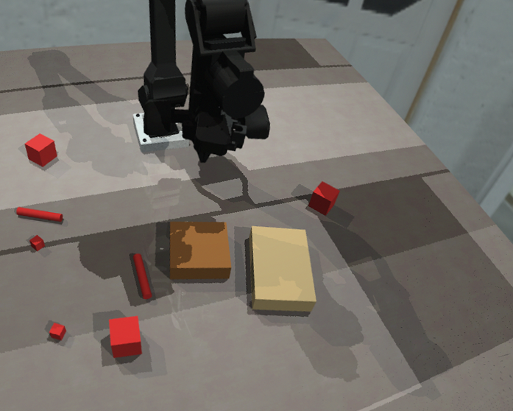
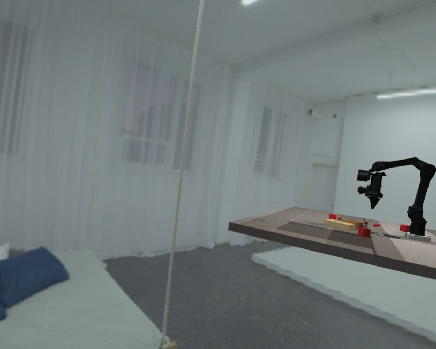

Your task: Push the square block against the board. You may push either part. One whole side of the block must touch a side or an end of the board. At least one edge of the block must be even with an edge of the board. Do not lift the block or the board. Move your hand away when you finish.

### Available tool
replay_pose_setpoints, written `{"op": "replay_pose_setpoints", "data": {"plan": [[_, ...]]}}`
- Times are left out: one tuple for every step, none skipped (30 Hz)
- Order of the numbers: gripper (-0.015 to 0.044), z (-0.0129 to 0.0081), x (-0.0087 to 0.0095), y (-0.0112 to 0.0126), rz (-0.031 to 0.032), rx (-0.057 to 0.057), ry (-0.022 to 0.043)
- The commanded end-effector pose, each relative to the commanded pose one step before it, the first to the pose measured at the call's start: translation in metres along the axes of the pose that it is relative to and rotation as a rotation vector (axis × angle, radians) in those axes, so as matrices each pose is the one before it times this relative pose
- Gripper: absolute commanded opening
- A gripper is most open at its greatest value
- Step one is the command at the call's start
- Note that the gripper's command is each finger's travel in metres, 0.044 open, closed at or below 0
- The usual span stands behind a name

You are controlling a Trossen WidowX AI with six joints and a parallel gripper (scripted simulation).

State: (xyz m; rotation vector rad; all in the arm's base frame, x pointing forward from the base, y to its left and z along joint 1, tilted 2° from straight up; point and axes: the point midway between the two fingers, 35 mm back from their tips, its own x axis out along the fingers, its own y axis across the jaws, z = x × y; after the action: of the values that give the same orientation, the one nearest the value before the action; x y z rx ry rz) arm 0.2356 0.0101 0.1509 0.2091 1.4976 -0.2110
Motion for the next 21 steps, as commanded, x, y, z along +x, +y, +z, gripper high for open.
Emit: {"op": "replay_pose_setpoints", "data": {"plan": [[0.0000, -0.00020, -0.00011, -0.00055, -0.00363, 0.0047, 0.00065], [0.0000, 0.00000, 0.00000, 0.00000, 0.00000, 0.0000, 0.00000], [0.0000, 0.00000, 0.00000, 0.00000, 0.00000, 0.0000, 0.00000], [0.0000, 0.00142, 0.00009, 0.00055, 0.00364, -0.0089, -0.00076], [0.0000, 0.00367, -0.00002, -0.00005, 0.00002, -0.0127, -0.00028], [0.0000, 0.00613, 0.00007, -0.00023, 0.00002, -0.0212, -0.00048], [0.0000, 0.00761, 0.00027, -0.00058, 0.00000, -0.0262, -0.00060], [0.0000, 0.00762, 0.00046, -0.00092, -0.00003, -0.0263, -0.00061], [0.0000, 0.00760, 0.00066, -0.00128, -0.00006, -0.0263, -0.00061], [0.0000, 0.00756, 0.00086, -0.00163, -0.00009, -0.0263, -0.00062], [0.0000, 0.00750, 0.00105, -0.00198, -0.00012, -0.0263, -0.00062], [0.0000, 0.00741, 0.00125, -0.00233, -0.00015, -0.0263, -0.00062], [0.0000, 0.00731, 0.00145, -0.00267, -0.00018, -0.0263, -0.00062], [0.0000, 0.00783, 0.00177, -0.00318, -0.00051, -0.0311, -0.00040], [0.0000, 0.00821, 0.00216, -0.00386, -0.00057, -0.0334, -0.00040], [0.0000, 0.00797, 0.00243, -0.00431, -0.00060, -0.0334, -0.00038], [0.0000, 0.00770, 0.00270, -0.00476, -0.00062, -0.0334, -0.00035], [0.0000, 0.00739, 0.00296, -0.00518, -0.00064, -0.0334, -0.00032], [0.0000, 0.00706, 0.00323, -0.00559, -0.00066, -0.0334, -0.00028], [0.0000, 0.00670, 0.00349, -0.00597, -0.00067, -0.0334, -0.00025], [0.0000, 0.00630, 0.00375, -0.00633, -0.00069, -0.0334, -0.00021]]}}
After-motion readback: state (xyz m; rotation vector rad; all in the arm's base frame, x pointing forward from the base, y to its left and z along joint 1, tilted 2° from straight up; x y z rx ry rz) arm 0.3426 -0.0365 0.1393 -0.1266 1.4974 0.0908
